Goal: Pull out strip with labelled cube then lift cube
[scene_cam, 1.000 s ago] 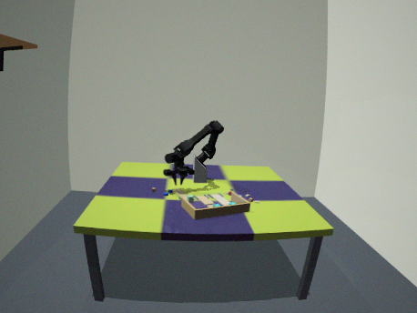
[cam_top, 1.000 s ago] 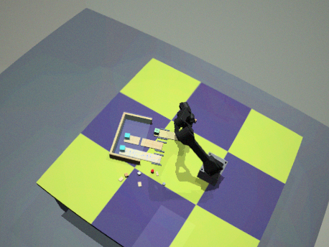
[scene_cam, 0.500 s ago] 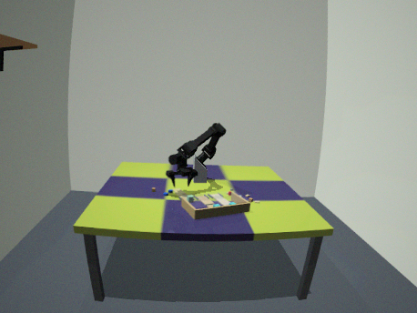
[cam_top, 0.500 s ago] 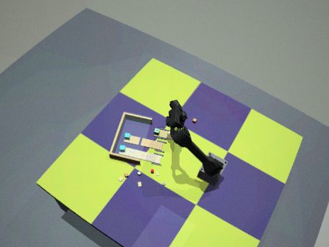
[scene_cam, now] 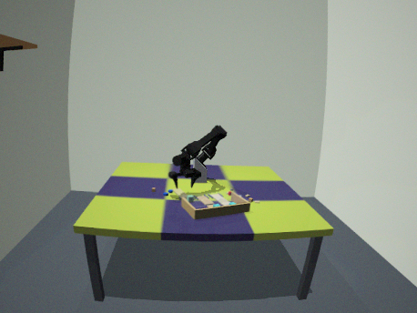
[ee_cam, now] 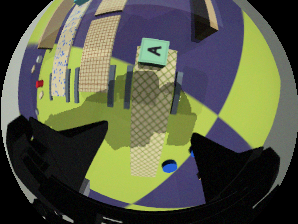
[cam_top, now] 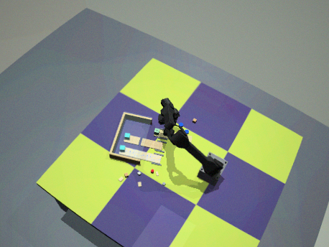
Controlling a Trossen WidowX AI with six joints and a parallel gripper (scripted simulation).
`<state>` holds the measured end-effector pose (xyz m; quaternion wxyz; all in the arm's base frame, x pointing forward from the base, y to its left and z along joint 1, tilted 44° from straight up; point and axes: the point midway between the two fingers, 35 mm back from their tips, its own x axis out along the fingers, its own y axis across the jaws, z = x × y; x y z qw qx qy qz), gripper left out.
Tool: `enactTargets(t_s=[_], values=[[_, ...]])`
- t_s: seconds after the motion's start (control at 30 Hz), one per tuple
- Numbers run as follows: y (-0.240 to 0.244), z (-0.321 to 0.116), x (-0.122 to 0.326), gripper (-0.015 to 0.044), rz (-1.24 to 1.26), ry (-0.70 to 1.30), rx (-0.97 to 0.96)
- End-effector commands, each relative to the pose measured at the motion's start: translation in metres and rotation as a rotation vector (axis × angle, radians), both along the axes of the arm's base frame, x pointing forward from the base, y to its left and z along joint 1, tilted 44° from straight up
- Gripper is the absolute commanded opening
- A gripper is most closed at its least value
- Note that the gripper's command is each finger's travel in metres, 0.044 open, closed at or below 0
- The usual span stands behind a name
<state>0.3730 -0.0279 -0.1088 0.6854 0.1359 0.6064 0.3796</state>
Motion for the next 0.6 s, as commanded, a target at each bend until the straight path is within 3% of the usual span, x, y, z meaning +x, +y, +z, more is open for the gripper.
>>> enactTargets(t_s=[0.0, 0.57], values=[[0.005, 0.006, 0.014, 0.0440, -0.003, 0.002, 0.005], [0.019, 0.027, 0.064, 0.0440, -0.003, 0.000, 0.007]])
